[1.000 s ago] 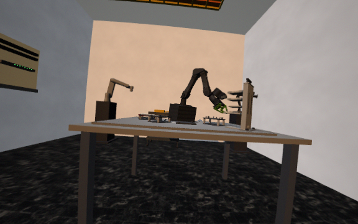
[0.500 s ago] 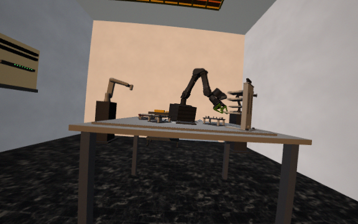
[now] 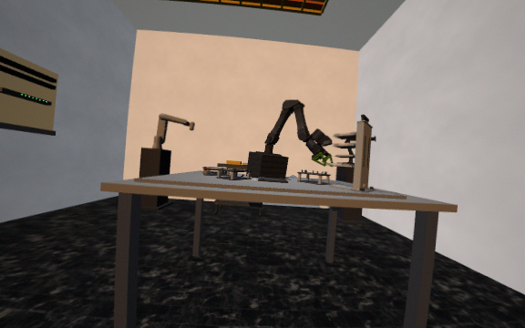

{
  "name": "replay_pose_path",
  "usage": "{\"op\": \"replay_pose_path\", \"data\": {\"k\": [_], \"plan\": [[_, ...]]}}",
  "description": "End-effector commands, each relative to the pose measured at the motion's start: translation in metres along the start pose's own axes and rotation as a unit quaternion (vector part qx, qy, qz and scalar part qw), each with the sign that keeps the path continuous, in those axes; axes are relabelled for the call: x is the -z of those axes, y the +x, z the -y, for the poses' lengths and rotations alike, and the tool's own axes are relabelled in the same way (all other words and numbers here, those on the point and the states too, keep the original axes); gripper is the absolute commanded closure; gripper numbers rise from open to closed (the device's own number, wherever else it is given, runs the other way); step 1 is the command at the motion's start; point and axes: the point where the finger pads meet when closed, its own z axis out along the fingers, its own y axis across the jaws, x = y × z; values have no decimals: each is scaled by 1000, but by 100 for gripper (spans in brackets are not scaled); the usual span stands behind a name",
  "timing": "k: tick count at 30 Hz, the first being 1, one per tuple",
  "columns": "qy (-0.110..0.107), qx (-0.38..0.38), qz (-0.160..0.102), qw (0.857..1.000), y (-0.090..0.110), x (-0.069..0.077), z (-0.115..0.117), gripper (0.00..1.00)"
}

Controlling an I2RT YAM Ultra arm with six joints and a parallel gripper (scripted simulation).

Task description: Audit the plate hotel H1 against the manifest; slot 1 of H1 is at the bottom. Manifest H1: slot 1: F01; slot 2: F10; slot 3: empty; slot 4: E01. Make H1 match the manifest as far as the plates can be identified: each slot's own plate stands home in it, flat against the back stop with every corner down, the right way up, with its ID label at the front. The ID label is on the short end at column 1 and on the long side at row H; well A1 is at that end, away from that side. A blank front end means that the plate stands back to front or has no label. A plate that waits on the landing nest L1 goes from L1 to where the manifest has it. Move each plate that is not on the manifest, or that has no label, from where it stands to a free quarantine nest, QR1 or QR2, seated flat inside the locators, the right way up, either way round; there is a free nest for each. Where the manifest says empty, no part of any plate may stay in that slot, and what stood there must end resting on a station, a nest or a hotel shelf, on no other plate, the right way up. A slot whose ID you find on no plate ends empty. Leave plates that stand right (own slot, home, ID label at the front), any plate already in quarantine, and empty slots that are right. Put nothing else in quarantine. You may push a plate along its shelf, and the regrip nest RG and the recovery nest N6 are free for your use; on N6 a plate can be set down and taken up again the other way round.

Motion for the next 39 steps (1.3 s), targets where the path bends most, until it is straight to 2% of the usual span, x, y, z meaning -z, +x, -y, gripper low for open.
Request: {"op": "replay_pose_path", "data": {"k": [1,39], "plan": [[-1,-2,15,1000,-12,5,0,0],[-1,-2,14,1000,29,44,-1,0]]}}
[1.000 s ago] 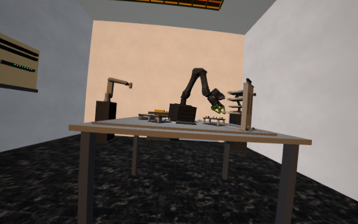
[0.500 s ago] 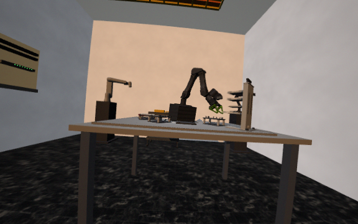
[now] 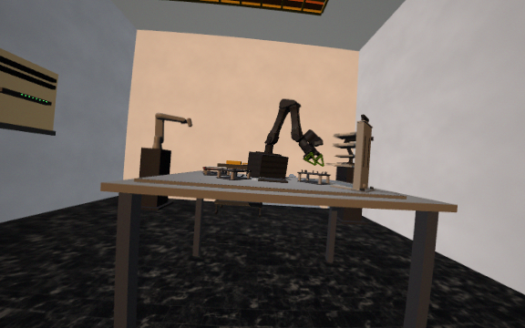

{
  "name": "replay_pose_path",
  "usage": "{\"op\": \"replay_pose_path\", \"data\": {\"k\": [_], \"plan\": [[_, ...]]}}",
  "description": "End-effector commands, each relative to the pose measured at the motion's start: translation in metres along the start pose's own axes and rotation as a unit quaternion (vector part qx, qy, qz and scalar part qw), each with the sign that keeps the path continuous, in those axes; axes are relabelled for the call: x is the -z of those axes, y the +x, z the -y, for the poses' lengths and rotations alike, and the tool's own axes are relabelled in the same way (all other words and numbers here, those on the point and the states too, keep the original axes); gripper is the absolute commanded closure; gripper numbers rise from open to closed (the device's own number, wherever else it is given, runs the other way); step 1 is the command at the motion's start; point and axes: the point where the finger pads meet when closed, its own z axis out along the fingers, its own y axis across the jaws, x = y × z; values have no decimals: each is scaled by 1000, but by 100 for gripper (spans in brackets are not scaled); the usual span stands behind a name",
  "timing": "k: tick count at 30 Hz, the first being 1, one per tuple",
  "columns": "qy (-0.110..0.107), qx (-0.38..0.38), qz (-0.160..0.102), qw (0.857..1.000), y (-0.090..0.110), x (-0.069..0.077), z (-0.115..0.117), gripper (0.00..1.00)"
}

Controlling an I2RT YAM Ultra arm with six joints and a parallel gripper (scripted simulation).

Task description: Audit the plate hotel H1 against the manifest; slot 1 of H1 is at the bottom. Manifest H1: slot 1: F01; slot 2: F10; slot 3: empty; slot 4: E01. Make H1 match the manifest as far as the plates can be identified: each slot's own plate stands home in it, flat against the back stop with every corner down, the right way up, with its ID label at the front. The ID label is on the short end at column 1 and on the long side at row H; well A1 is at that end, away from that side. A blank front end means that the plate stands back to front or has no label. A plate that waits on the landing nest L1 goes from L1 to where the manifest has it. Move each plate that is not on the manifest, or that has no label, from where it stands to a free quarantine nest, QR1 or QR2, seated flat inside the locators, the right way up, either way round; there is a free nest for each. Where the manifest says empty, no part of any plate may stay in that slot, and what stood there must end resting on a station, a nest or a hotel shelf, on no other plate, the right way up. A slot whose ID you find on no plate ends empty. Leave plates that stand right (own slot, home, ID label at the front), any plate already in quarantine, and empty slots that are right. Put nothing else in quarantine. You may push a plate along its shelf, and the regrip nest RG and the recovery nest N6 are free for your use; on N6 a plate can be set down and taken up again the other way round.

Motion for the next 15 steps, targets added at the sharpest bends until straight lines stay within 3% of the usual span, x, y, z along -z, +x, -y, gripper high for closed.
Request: {"op": "replay_pose_path", "data": {"k": [1,15], "plan": [[-1,-5,25,1000,-12,5,-1,0],[-1,-5,24,1000,3,19,-1,0]]}}
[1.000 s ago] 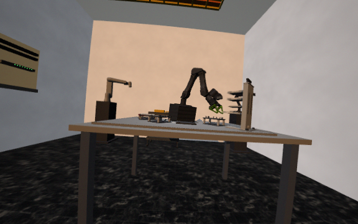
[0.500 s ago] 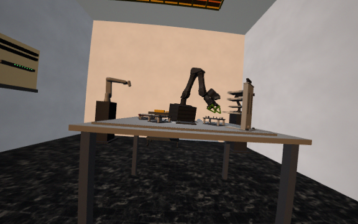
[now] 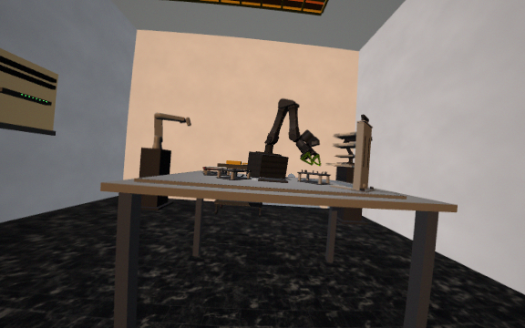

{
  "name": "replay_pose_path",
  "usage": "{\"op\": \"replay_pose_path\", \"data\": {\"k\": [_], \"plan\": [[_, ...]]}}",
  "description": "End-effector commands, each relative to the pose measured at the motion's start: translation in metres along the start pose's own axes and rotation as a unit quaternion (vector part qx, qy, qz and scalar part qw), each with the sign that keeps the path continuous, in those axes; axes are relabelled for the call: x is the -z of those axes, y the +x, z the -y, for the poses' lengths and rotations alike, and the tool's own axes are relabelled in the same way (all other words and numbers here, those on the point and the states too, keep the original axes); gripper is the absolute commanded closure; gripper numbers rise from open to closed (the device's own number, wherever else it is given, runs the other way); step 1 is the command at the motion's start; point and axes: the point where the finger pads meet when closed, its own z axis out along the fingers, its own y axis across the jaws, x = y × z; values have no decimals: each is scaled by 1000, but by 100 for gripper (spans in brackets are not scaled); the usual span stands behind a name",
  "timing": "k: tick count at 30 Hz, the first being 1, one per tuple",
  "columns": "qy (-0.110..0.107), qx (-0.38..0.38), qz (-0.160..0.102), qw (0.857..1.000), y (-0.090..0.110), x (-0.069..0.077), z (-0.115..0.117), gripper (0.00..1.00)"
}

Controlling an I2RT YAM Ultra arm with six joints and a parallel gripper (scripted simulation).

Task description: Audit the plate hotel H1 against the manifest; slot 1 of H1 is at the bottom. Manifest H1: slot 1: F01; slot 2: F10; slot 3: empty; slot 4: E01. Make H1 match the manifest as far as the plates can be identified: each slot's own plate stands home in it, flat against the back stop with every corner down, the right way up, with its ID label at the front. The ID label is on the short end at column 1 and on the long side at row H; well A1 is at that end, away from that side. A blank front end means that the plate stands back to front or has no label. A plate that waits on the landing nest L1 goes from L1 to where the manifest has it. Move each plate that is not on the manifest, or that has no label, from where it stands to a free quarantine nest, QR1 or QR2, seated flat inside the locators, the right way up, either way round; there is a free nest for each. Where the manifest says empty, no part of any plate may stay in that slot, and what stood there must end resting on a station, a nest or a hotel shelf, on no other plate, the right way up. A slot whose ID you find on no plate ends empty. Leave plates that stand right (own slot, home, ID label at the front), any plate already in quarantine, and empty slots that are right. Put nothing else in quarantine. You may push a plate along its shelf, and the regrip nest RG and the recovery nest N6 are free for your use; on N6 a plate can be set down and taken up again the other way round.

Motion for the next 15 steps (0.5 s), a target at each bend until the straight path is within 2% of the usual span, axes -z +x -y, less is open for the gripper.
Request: {"op": "replay_pose_path", "data": {"k": [1,15], "plan": [[-1,-5,24,1000,-11,5,-1,0],[-1,-5,24,1000,-9,7,-1,0]]}}
